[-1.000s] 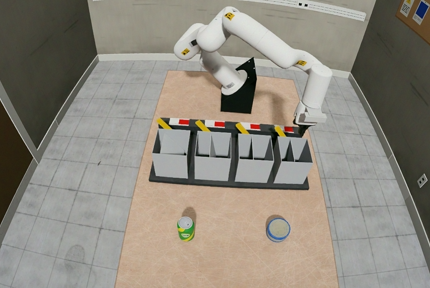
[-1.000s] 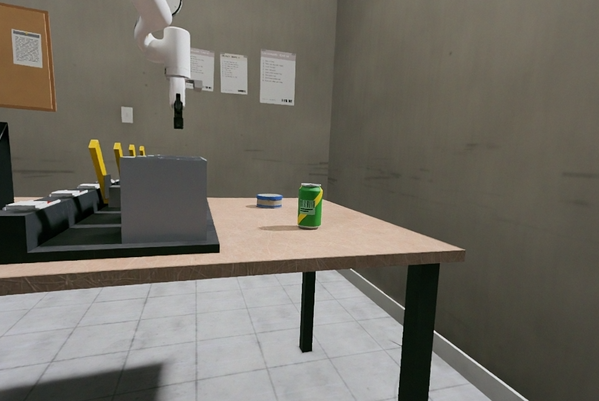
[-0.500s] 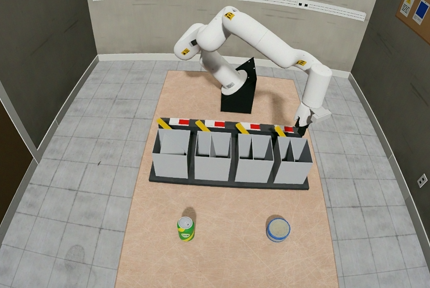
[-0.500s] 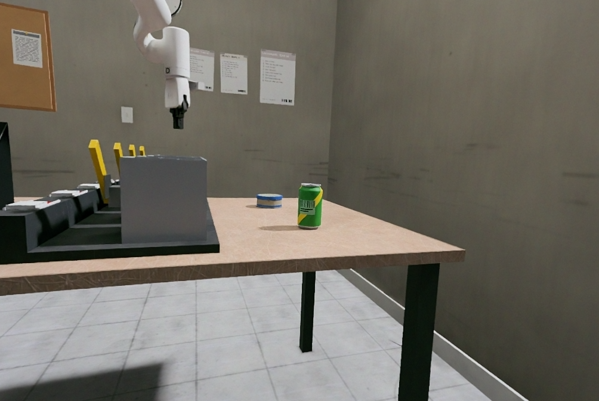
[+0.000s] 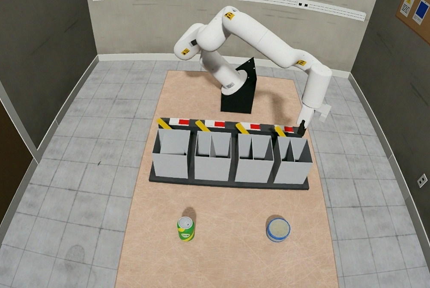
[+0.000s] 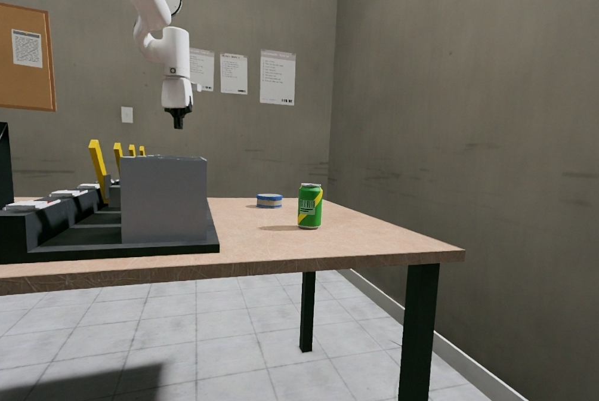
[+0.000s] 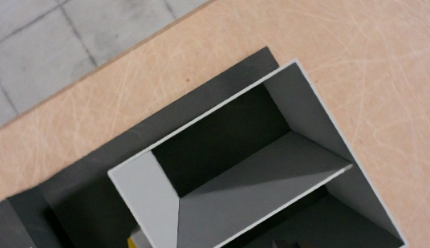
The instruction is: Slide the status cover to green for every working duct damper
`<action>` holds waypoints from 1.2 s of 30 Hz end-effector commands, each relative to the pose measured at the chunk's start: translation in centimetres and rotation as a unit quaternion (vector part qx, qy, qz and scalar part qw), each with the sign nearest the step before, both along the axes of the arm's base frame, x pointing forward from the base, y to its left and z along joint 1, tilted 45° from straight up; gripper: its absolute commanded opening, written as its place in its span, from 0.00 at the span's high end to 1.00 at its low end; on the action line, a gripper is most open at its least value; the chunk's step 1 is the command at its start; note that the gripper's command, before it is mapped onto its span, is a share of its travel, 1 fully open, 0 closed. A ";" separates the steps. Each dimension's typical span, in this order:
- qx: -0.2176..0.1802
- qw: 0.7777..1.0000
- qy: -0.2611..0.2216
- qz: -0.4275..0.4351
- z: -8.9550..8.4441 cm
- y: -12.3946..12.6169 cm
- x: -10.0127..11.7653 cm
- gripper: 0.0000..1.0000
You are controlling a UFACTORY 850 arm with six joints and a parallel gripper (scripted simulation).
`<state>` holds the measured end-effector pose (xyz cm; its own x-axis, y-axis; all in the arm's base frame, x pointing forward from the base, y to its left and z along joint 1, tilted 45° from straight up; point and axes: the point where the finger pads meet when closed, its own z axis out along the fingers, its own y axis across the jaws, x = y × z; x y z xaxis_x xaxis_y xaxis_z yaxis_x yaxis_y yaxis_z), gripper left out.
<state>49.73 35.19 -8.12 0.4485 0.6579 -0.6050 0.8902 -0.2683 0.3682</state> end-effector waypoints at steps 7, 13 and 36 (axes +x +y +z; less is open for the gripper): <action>-0.013 0.985 0.124 0.120 0.1 0.1 0.0 1.00; -0.019 0.966 0.184 0.180 0.1 0.1 0.0 1.00; -0.021 0.964 0.189 0.186 10.8 -9.1 3.1 1.00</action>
